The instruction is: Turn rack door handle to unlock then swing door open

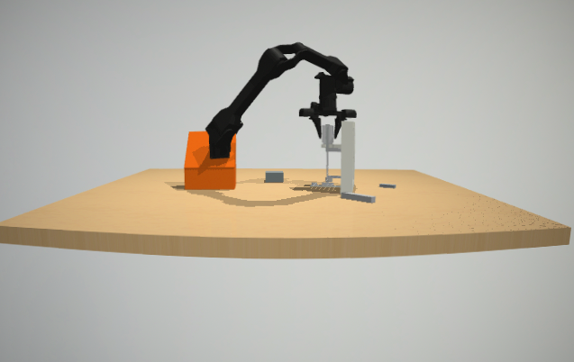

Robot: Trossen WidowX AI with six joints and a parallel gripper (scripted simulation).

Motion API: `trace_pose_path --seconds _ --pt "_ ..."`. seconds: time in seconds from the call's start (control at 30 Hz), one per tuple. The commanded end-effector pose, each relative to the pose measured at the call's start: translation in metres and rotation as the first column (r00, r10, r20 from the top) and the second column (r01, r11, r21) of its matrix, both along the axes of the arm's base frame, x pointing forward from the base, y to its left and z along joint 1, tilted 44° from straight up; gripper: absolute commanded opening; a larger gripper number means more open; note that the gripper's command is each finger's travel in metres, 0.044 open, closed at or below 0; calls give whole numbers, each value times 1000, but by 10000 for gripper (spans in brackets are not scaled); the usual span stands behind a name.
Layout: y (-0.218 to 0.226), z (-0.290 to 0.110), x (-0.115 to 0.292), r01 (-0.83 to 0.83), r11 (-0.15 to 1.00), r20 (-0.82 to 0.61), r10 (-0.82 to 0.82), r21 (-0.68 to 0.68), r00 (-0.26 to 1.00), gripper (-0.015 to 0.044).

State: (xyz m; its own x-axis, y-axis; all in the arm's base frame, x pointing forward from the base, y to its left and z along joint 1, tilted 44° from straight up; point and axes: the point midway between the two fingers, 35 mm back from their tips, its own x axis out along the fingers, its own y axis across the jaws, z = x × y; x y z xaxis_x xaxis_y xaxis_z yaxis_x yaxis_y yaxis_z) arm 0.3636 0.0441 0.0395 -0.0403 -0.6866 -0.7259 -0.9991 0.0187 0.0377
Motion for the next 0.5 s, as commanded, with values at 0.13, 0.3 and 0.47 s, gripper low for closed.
trace_pose_path --seconds 0.13,0.3,0.47 --pt "0 0 0 156 988 149 -154 -1 977 291" --pt "0 0 0 327 944 312 -320 31 895 291" --pt "0 0 0 480 872 458 -465 91 758 291"
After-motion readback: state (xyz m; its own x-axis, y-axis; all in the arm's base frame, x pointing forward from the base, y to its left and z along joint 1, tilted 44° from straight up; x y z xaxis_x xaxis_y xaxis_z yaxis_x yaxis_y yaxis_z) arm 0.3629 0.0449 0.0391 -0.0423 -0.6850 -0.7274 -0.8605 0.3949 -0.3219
